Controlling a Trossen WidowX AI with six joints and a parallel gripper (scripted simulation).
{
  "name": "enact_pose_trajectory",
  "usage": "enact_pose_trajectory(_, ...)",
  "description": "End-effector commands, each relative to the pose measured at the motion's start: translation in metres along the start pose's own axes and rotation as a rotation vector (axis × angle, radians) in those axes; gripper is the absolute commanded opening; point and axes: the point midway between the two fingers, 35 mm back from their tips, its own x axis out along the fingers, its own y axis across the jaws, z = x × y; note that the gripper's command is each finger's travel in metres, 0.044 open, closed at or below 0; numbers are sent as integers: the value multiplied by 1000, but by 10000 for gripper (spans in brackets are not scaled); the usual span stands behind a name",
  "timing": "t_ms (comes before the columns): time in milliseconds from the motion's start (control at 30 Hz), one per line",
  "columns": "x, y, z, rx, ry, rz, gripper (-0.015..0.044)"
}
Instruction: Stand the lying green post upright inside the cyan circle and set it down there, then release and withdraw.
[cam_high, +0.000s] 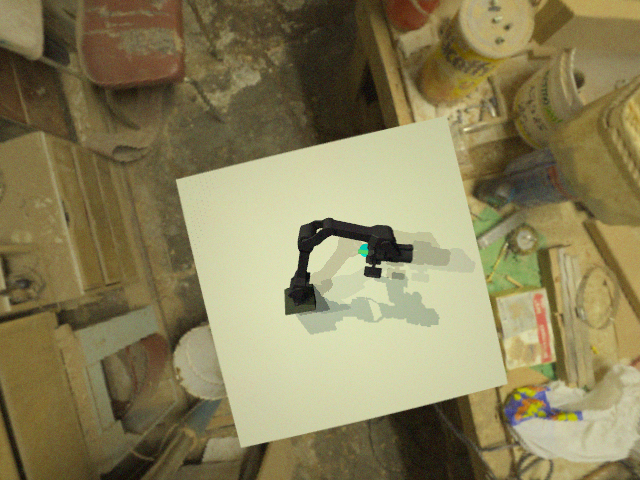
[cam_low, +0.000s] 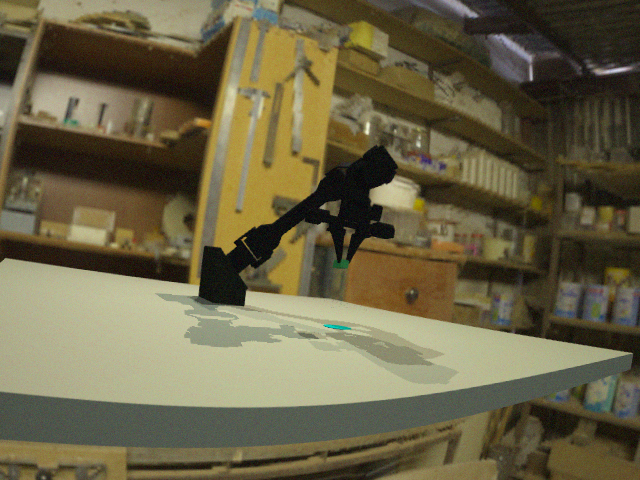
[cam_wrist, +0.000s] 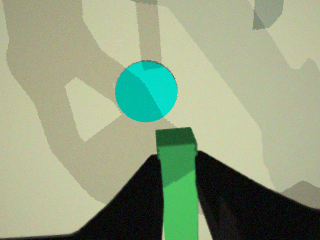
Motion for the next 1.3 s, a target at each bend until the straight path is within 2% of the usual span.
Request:
enact_pose_trajectory(0, 2, -2, -1, -2, -14, -23, 23)
enact_pose_trajectory(1267, 22, -12, -1, -58, -160, -206, 23)
